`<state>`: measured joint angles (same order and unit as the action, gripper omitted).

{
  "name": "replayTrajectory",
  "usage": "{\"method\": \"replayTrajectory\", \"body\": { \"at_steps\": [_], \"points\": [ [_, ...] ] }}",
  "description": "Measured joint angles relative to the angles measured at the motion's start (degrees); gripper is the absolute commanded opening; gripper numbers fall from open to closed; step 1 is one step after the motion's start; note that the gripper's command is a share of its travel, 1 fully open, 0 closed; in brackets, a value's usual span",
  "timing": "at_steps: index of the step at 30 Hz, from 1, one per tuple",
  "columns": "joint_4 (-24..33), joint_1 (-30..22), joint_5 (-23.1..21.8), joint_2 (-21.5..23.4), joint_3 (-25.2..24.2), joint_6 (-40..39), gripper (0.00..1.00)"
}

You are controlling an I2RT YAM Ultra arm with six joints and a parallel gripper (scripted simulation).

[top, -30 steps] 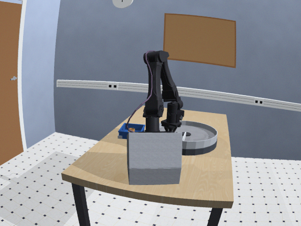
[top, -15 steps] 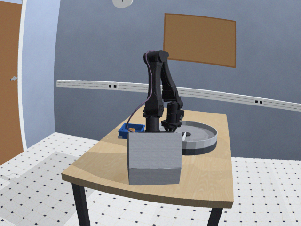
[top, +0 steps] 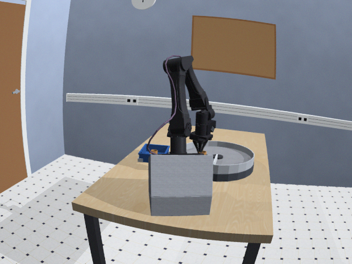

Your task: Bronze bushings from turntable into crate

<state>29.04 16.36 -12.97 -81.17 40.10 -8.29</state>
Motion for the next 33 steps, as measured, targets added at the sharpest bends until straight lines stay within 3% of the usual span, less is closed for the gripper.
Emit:
{"method": "replayTrajectory", "body": {
  "at_steps": [7,13,33],
  "points": [
    [5.88,1.31,-0.42,3.76,2.34,1.25,0.00],
    [8.11,1.51,-0.52,4.09,2.71,1.75,0.00],
    [9.14,1.51,-0.52,4.09,2.71,1.86,0.00]
  ]
}}
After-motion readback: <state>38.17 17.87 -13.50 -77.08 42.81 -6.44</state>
